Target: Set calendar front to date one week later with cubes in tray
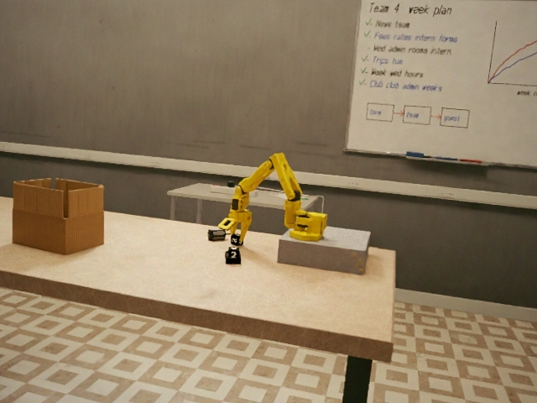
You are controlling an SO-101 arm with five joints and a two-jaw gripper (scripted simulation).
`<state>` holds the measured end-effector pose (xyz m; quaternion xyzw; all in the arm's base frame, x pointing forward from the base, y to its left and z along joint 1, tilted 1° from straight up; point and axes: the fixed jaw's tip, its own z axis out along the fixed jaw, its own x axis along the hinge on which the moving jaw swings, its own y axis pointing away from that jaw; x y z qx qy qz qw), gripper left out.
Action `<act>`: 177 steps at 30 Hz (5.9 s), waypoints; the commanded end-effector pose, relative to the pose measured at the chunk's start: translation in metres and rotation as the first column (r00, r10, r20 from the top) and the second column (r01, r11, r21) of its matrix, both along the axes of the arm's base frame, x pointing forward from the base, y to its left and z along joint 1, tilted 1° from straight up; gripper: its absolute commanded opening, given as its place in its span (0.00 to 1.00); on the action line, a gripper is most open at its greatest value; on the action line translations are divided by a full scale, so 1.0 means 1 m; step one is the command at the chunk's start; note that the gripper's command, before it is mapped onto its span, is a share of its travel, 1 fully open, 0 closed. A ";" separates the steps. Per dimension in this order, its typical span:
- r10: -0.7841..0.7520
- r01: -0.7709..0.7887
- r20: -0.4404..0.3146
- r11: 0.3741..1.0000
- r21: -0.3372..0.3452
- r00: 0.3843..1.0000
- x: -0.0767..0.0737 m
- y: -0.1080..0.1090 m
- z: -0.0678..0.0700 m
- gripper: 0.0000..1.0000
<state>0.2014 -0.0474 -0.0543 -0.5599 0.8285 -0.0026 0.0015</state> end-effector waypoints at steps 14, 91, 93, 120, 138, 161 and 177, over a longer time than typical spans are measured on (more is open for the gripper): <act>0.004 -0.004 -0.011 1.000 0.004 1.000 -0.003 0.000 -0.003 0.26; 0.004 -0.004 0.032 1.000 -0.006 0.999 0.003 -0.002 0.065 0.36; 0.004 -0.003 0.069 1.000 -0.016 0.998 0.007 -0.003 0.072 0.36; 0.031 0.022 0.456 0.994 -0.111 0.889 0.032 -0.008 0.155 0.35; 0.242 -0.229 0.464 0.970 -0.085 0.852 0.032 0.065 0.149 0.35; 0.619 -0.693 0.476 0.721 -0.027 0.625 -0.034 0.194 0.137 0.35; 0.646 -0.705 0.422 0.709 -0.022 0.636 -0.039 0.195 0.125 0.35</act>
